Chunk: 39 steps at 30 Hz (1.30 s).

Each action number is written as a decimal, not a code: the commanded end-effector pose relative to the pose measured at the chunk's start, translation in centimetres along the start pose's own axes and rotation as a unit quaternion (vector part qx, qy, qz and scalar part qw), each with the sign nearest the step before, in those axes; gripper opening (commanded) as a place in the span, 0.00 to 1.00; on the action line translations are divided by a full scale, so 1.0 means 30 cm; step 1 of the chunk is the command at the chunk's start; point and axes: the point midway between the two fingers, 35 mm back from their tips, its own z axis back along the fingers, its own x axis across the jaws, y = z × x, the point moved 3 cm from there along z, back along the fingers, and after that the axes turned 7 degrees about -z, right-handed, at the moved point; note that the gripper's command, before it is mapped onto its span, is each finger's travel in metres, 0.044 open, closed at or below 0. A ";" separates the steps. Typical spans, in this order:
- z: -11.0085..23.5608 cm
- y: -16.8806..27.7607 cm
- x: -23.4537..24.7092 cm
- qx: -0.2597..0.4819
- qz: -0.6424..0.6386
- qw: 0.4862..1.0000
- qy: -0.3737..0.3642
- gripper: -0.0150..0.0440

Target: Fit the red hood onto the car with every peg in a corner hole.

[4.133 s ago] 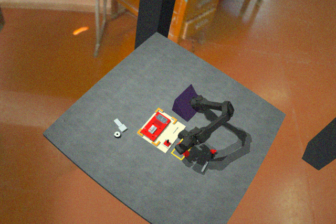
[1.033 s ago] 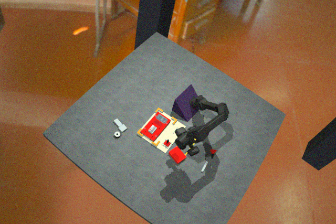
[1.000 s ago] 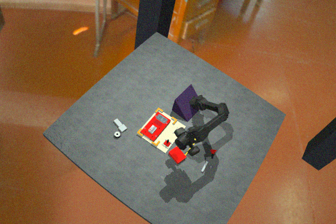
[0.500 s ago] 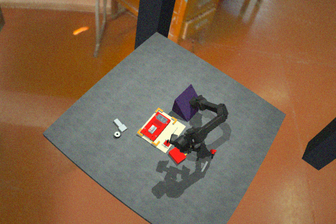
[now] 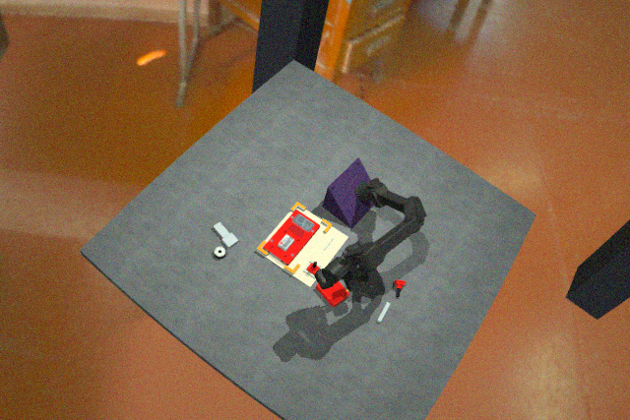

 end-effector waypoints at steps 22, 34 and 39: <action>-0.066 0.015 -0.024 0.002 0.114 0.993 -0.009 1.00; -0.102 0.014 -0.026 0.002 0.114 0.993 -0.008 1.00; -0.117 0.013 -0.026 0.001 0.114 0.993 -0.008 1.00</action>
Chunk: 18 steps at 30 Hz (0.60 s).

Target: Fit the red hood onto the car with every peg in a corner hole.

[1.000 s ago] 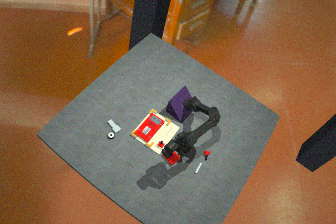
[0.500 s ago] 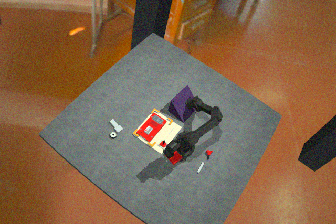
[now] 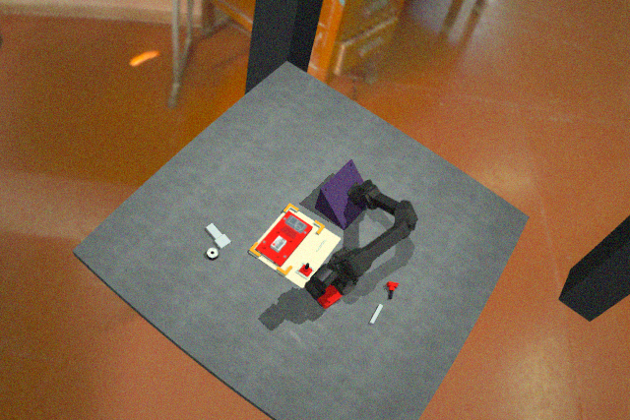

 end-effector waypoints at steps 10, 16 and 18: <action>-0.051 0.002 0.003 -0.001 -0.003 1.000 -0.004 1.00; -0.069 0.001 0.004 -0.001 -0.003 1.000 -0.004 1.00; -0.075 0.000 0.005 -0.001 -0.003 1.000 -0.004 1.00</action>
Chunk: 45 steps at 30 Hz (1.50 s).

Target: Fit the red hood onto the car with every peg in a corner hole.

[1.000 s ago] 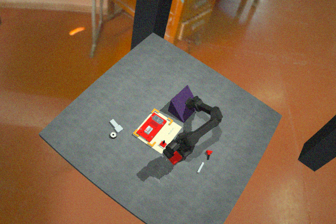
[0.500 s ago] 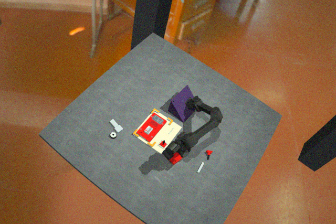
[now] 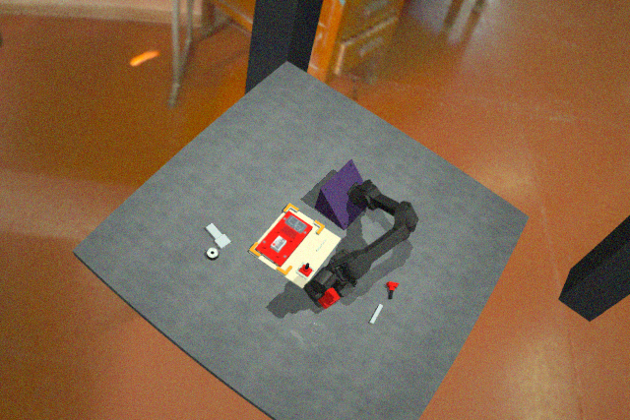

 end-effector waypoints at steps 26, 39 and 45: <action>-0.070 0.001 0.008 -0.002 -0.003 1.000 -0.004 1.00; -0.091 0.001 0.008 -0.002 -0.003 1.000 -0.004 1.00; -0.101 0.000 0.008 -0.002 -0.003 1.000 -0.004 1.00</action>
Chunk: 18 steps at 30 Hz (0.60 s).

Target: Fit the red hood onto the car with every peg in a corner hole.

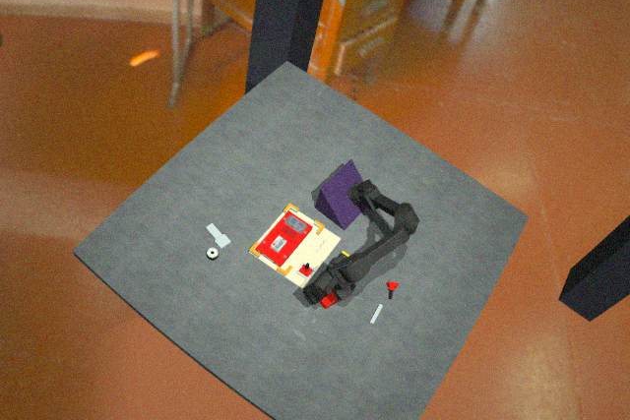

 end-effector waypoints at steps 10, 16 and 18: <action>-0.030 0.005 0.003 -0.001 -0.004 1.000 -0.004 1.00; -0.038 0.005 0.003 -0.001 -0.004 1.000 -0.004 1.00; -0.027 -0.001 0.001 -0.001 0.000 1.000 0.000 0.96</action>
